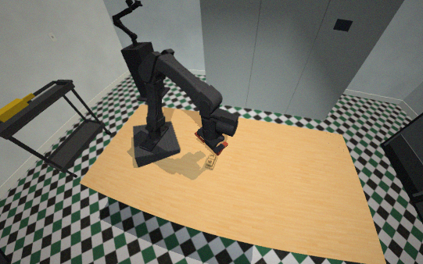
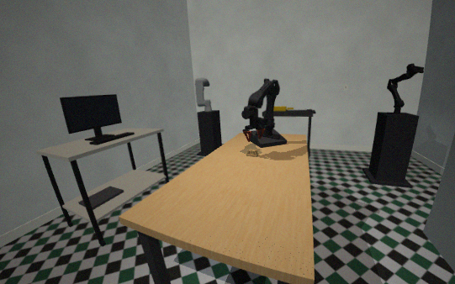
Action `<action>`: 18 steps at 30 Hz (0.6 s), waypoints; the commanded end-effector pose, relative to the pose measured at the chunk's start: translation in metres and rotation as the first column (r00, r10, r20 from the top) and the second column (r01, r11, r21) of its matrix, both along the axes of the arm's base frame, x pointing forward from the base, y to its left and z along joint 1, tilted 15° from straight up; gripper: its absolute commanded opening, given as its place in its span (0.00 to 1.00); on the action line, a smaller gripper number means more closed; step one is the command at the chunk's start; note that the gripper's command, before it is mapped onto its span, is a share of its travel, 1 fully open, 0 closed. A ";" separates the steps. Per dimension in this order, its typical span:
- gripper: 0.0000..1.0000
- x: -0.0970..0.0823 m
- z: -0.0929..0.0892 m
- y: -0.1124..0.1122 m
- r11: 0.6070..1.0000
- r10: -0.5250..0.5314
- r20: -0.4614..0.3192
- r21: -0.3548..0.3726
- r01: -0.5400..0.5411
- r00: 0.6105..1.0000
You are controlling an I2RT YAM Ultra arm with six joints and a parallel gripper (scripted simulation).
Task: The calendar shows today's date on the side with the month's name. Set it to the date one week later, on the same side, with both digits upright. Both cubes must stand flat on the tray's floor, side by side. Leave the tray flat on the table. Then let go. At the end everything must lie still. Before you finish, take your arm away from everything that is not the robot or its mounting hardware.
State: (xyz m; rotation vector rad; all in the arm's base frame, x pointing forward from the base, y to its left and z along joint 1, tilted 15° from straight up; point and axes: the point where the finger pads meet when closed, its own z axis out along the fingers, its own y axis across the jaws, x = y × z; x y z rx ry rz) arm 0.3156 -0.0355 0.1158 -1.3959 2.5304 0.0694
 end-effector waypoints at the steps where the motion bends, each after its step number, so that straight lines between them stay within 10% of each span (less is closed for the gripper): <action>1: 1.00 0.002 0.003 -0.001 0.993 0.116 0.033 -0.029 -0.115 0.993; 9: 1.00 0.003 -0.002 0.000 0.916 0.395 0.062 -0.101 -0.388 0.916; 18: 1.00 0.003 -0.003 0.000 0.888 0.454 0.066 -0.118 -0.445 0.889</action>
